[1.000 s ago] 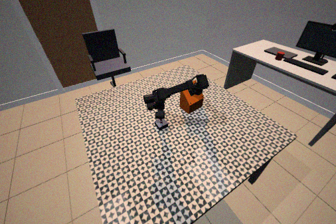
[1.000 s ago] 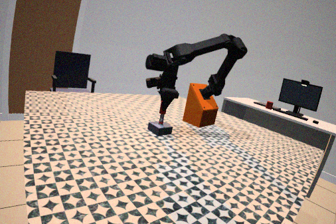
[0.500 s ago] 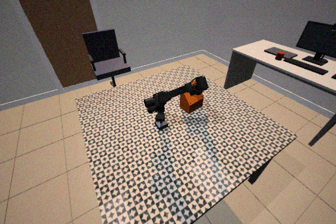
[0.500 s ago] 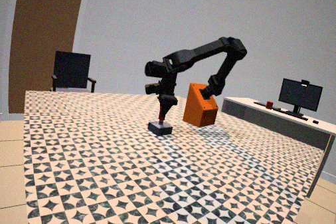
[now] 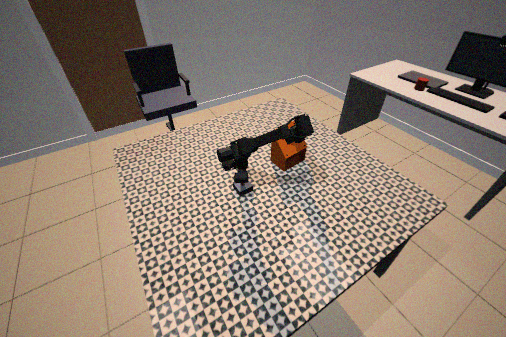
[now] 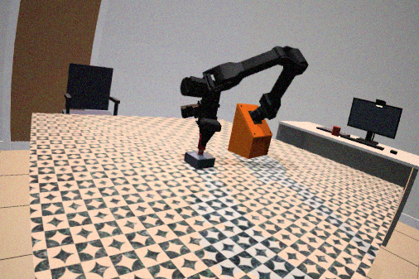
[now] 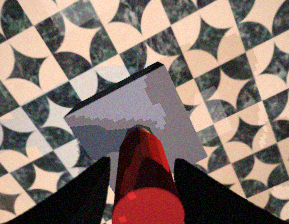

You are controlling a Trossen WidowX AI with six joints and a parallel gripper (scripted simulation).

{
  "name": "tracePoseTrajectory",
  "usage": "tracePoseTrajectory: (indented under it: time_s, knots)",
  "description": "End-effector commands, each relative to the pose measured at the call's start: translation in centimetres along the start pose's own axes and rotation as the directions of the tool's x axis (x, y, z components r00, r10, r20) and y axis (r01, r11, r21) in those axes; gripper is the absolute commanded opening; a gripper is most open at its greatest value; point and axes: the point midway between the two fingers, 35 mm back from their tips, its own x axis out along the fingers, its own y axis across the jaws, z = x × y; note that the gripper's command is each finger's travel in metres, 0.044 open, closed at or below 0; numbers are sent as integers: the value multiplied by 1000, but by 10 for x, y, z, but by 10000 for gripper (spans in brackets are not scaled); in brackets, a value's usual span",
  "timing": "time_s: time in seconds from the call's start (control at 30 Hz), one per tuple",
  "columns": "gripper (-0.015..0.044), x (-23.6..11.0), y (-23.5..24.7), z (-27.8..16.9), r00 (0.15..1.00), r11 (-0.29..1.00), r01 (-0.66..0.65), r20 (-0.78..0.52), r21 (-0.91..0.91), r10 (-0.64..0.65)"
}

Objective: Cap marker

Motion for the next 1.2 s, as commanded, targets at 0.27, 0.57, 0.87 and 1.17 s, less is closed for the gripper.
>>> tracePoseTrajectory:
  time_s: [0.27,0.57,0.87,1.17]
  knots:
    - [440,0,0,0,1000,1000,0,0,0,0]
    - [440,-75,-1,1,1000,1000,3,2,0,-3]
    - [230,-67,-1,0,1000,870,-1,0,-493,2]
    - [0,-66,-1,0,1000,863,-1,0,-505,2]
